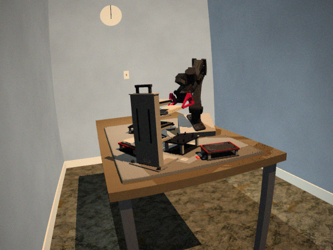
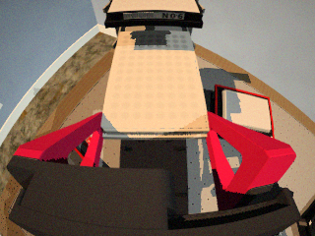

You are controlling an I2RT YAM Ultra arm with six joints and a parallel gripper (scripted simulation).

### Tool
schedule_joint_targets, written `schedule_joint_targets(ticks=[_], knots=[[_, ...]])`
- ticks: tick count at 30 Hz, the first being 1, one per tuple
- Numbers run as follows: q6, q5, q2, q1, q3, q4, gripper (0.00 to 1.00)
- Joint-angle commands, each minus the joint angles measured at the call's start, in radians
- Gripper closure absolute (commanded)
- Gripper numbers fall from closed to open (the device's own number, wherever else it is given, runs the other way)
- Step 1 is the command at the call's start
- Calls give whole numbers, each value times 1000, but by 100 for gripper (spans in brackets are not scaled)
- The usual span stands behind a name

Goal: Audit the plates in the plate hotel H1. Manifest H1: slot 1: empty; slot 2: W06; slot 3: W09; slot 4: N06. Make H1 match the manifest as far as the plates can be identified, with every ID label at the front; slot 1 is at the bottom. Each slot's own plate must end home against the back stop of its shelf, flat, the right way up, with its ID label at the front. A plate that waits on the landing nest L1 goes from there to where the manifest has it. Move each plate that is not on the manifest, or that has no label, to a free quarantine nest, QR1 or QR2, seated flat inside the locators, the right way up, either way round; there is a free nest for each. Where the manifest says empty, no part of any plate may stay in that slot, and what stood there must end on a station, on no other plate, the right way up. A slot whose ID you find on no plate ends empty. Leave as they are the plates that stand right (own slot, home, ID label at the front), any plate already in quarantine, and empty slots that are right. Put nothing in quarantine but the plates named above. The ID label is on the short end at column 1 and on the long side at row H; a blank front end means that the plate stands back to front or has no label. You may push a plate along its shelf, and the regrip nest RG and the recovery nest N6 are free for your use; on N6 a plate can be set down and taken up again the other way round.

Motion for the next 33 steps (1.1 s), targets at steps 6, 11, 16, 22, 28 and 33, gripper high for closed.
schedule_joint_targets(ticks=[6,11,16,22,28,33], knots=[[-9,-9,26,-21,40,43,14],[-10,-15,39,-27,43,54,14],[-12,-19,39,-32,47,60,14],[-13,-26,52,-39,53,69,14],[-15,-33,69,-46,59,81,14],[-16,-38,91,-51,63,88,14]])
